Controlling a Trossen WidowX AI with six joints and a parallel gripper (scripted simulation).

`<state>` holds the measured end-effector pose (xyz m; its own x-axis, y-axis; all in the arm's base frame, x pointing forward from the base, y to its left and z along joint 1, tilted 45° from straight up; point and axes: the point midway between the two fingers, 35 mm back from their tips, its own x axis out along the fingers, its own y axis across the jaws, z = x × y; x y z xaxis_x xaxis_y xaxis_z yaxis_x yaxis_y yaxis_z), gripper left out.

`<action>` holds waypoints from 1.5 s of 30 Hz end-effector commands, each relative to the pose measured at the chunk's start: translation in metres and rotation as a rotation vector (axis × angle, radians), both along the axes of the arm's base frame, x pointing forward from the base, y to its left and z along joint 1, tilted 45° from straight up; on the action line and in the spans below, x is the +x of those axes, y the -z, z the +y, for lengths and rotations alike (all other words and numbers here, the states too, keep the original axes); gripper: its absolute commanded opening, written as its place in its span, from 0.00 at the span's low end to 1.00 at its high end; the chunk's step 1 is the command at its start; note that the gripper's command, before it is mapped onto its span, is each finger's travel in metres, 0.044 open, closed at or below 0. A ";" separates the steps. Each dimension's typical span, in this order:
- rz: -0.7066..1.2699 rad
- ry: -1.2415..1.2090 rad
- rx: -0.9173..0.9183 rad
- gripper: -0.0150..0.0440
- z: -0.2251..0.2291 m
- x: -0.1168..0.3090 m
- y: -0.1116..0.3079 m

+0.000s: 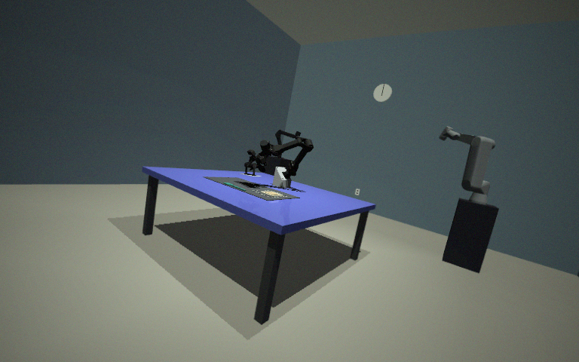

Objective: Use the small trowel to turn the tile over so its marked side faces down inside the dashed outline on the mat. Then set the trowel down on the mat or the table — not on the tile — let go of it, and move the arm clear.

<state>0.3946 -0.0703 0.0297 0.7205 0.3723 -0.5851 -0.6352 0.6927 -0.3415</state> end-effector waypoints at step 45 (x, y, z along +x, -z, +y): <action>0.791 0.632 0.221 0.25 -0.066 0.033 0.095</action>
